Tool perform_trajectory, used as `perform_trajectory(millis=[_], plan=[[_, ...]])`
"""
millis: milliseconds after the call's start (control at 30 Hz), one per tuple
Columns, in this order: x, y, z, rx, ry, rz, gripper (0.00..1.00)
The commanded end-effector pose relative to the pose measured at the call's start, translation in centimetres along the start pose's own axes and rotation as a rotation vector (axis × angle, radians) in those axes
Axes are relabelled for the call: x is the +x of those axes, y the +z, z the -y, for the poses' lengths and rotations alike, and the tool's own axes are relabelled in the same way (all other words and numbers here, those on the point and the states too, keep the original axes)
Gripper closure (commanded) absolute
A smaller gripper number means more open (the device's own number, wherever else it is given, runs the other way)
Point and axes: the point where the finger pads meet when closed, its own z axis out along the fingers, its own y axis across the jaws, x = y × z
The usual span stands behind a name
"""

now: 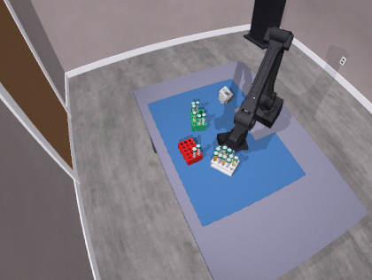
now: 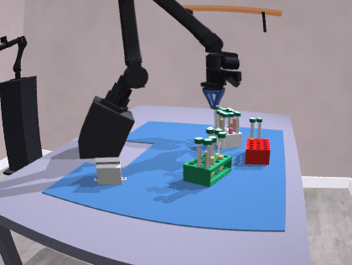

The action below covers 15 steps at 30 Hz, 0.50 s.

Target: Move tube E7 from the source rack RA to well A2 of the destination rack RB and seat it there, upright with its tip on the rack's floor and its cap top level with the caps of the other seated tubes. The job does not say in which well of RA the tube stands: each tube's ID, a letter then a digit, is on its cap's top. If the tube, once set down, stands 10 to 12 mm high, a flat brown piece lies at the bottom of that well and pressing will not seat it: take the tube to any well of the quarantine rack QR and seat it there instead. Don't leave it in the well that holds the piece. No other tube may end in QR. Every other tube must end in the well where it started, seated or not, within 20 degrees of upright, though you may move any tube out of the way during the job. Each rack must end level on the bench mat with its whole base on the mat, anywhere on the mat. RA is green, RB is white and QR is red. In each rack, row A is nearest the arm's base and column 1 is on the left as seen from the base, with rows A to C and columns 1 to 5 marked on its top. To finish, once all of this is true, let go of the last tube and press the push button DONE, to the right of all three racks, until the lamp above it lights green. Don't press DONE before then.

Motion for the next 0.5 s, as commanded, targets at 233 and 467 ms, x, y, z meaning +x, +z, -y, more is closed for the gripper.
perform_trajectory(millis=[233,467], plan=[[-2.16,-0.76,-2.67,-0.044,0.001,0.041,1.0],[-2.2,-0.49,-2.74,-0.044,0.001,0.041,1.0]])
